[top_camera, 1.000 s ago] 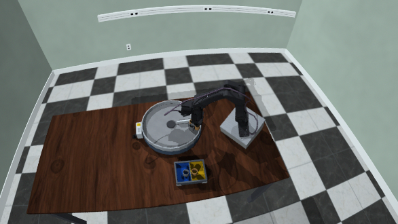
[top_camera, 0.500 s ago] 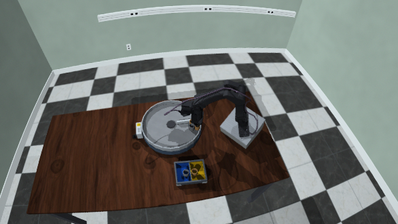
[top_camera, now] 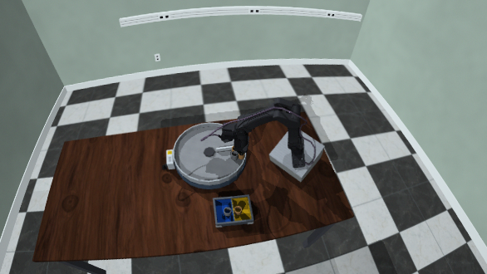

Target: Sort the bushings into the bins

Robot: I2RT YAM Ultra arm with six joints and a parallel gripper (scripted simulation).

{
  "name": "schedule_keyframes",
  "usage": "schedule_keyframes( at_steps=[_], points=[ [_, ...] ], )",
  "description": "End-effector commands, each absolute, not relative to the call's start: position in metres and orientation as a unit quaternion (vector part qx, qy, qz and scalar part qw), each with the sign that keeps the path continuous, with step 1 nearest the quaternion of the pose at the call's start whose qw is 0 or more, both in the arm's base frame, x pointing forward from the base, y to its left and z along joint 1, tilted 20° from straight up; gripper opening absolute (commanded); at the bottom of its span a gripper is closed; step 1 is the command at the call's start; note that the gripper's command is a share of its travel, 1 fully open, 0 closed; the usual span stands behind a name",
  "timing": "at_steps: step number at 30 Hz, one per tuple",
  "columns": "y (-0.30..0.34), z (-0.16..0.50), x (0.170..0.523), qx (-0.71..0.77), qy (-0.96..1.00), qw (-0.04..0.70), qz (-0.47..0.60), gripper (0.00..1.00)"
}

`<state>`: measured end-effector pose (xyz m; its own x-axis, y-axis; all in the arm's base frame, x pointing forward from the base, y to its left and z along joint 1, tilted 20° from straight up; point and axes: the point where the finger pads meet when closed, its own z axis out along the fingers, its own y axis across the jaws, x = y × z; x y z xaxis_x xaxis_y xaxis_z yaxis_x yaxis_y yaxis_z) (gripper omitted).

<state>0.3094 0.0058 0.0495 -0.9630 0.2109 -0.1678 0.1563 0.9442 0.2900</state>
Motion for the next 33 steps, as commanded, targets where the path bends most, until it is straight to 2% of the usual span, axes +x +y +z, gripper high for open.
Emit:
schedule_keyframes(
  at_steps=[1, 33],
  points=[
    [0.0031, 0.0653, 0.3209, 0.094, 0.978, 0.128, 0.137, 0.14],
    [0.0035, 0.0657, 0.3217, 0.095, 0.978, 0.127, 0.136, 0.14]
  ],
)
